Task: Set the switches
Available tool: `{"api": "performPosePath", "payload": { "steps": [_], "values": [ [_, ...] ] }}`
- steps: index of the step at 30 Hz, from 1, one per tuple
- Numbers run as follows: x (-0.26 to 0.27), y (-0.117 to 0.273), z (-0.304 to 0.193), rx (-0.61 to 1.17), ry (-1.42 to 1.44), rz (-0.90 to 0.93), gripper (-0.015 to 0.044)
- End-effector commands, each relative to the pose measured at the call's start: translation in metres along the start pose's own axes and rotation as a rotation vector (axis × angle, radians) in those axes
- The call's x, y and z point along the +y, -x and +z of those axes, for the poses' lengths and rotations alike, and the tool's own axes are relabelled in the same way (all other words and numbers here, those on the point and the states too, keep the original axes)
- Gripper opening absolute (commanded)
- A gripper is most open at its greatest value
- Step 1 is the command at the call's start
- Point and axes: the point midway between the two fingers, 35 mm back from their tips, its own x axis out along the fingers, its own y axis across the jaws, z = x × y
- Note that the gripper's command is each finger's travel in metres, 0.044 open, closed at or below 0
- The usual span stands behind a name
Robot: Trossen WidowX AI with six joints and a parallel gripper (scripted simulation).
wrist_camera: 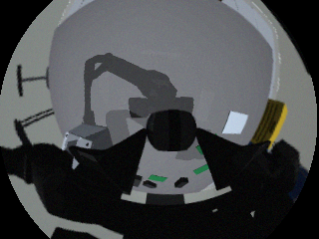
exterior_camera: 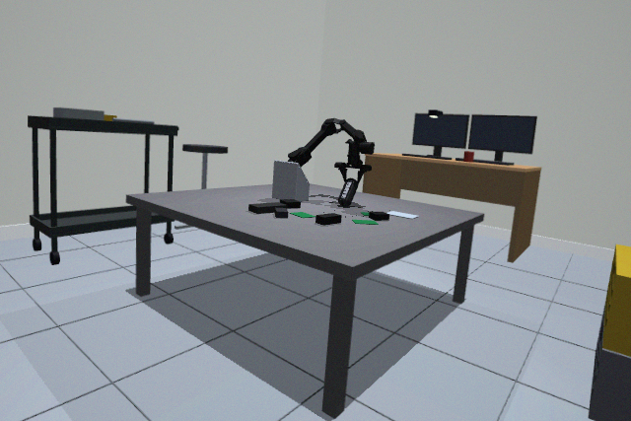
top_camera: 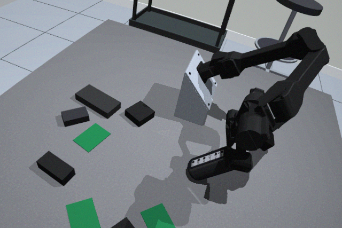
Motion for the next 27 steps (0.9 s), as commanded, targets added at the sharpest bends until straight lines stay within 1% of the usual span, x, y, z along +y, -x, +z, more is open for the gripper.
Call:
{"api": "performPosePath", "payload": {
  "steps": [1, 27],
  "values": [
    [0.000, 0.001, -0.007, 0.012, 0.002, 0.002, 0.0338],
    [0.000, 0.007, -0.027, 0.013, 0.002, 0.003, 0.0338]
  ]
}}
